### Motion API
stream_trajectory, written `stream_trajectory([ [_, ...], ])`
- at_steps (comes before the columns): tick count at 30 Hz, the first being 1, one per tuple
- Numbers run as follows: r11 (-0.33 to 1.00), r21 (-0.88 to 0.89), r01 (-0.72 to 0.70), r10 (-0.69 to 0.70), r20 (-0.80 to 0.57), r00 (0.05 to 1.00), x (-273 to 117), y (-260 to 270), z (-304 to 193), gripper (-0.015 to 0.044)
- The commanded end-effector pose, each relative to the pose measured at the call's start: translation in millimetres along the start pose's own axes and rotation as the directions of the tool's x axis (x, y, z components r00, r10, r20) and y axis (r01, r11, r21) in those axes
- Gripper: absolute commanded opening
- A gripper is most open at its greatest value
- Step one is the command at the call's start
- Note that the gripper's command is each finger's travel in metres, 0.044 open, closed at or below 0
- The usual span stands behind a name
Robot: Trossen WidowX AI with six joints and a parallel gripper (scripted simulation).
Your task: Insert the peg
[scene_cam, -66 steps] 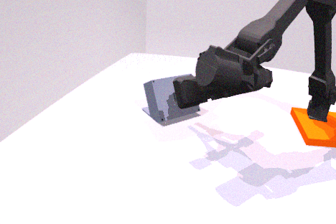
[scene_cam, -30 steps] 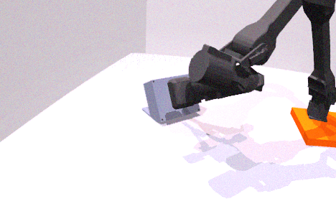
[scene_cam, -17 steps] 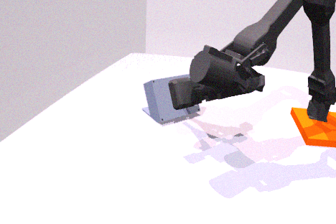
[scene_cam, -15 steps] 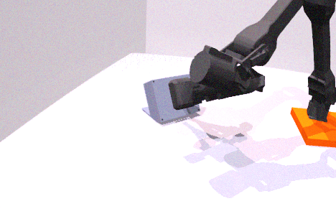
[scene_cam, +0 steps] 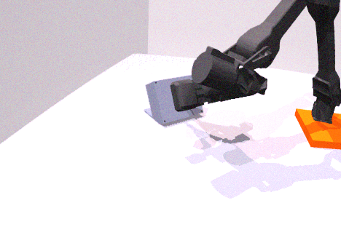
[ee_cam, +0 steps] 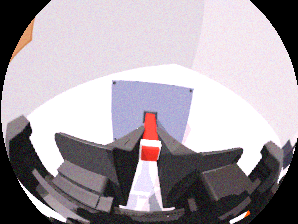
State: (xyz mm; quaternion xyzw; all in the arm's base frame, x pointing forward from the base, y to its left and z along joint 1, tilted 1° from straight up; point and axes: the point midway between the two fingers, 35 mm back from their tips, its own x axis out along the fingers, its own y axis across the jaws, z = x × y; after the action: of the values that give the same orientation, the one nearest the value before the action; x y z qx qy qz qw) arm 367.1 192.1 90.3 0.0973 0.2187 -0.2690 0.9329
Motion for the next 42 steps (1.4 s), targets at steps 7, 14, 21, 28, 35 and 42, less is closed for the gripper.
stream_trajectory([
  [7, 1.000, -0.007, 0.003, -0.003, -0.004, 1.000, 7.1, -1.9, -2.0, 0.0000],
  [14, 1.000, -0.007, 0.003, -0.003, -0.004, 1.000, 11.7, -1.7, -2.0, 0.0000],
  [21, 1.000, -0.007, 0.003, -0.003, -0.003, 1.000, 16.3, -1.7, -2.0, 0.0000],
  [28, 1.000, -0.007, 0.003, -0.003, -0.003, 1.000, 21.0, -1.6, -2.1, 0.0000],
  [35, 1.000, -0.007, 0.003, -0.003, -0.003, 1.000, 25.6, -1.7, -2.1, 0.0000],
  [42, 1.000, -0.007, 0.003, -0.003, -0.002, 1.000, 28.6, -1.6, -2.3, 0.0000],
])
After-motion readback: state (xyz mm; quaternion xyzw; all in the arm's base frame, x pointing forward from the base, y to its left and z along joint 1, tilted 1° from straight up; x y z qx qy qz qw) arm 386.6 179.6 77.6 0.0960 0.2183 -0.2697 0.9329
